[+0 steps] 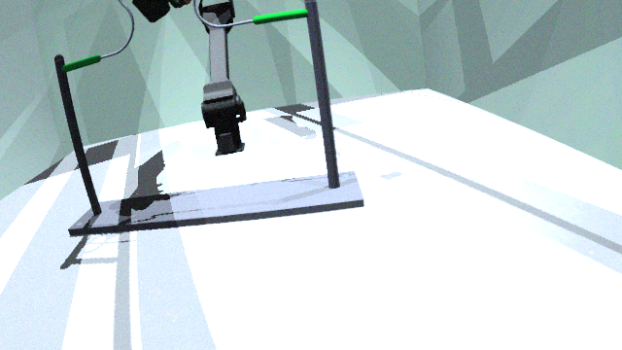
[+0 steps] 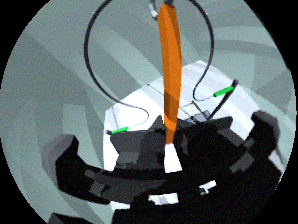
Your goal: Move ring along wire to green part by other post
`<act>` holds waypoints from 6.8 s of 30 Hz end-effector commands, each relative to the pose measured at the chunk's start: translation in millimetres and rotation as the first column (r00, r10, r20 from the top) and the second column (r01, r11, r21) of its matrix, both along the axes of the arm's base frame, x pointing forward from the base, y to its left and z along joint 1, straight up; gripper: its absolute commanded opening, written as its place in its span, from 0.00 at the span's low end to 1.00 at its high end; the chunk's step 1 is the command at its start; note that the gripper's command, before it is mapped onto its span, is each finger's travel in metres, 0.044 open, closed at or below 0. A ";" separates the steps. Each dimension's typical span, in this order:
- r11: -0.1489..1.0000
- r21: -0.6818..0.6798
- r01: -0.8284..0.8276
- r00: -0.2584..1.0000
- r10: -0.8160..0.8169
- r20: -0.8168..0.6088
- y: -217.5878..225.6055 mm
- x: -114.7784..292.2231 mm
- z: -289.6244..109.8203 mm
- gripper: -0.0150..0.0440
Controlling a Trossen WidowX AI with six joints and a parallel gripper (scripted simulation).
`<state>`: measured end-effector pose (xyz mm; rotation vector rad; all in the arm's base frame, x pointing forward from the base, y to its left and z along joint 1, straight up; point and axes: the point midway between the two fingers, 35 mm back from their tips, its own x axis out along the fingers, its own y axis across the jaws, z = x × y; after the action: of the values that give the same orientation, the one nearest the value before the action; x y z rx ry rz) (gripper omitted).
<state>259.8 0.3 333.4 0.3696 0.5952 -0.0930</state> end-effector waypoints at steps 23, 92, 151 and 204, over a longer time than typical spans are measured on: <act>0.941 -0.340 -0.001 1.000 -0.008 -0.024 -14.6 -1.4 -2.6 0.00; 0.306 -0.951 -0.044 0.996 -0.058 -0.065 -51.0 -5.2 13.3 0.00; -0.455 -0.882 -0.120 0.990 -0.122 -0.071 -60.5 -6.6 46.0 0.00; -0.590 -0.790 -0.166 0.974 -0.221 -0.040 -71.9 -17.1 16.7 0.00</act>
<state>243.9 -69.1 357.5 -1.8362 0.4233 -0.7864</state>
